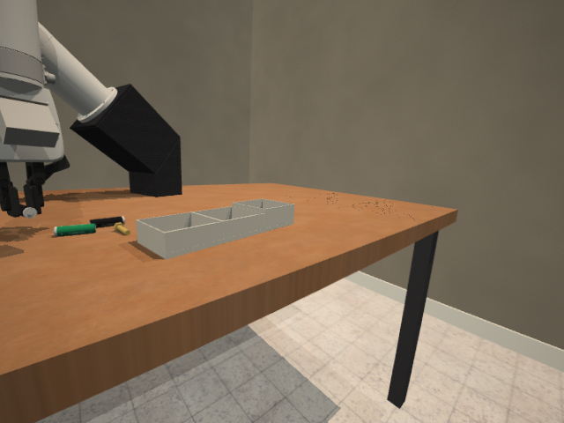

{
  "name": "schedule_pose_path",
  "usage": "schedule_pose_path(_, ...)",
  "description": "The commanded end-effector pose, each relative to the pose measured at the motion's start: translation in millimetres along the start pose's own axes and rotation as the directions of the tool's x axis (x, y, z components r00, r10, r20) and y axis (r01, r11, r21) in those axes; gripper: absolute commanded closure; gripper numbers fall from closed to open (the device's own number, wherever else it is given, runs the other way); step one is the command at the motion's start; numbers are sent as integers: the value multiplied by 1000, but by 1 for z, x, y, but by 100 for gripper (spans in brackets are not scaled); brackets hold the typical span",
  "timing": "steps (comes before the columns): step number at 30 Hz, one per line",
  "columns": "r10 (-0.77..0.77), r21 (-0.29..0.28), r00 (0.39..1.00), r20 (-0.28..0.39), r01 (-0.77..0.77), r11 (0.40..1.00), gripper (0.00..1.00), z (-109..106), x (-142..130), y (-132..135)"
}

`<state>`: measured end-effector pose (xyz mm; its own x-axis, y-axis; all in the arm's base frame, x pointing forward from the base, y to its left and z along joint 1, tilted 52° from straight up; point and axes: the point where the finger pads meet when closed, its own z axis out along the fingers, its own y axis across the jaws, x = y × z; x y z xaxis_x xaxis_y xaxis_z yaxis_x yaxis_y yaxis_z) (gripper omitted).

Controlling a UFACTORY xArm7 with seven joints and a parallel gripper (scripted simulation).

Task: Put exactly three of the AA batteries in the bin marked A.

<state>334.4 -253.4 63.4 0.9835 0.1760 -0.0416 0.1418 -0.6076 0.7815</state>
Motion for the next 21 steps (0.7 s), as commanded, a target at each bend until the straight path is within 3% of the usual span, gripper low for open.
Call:
schedule_pose_path(1,-1,-1,1000,-1,1,1000,100,-22,1,1)
schedule_pose_path(21,-1,-1,1000,-1,1,1000,100,-29,1,1)
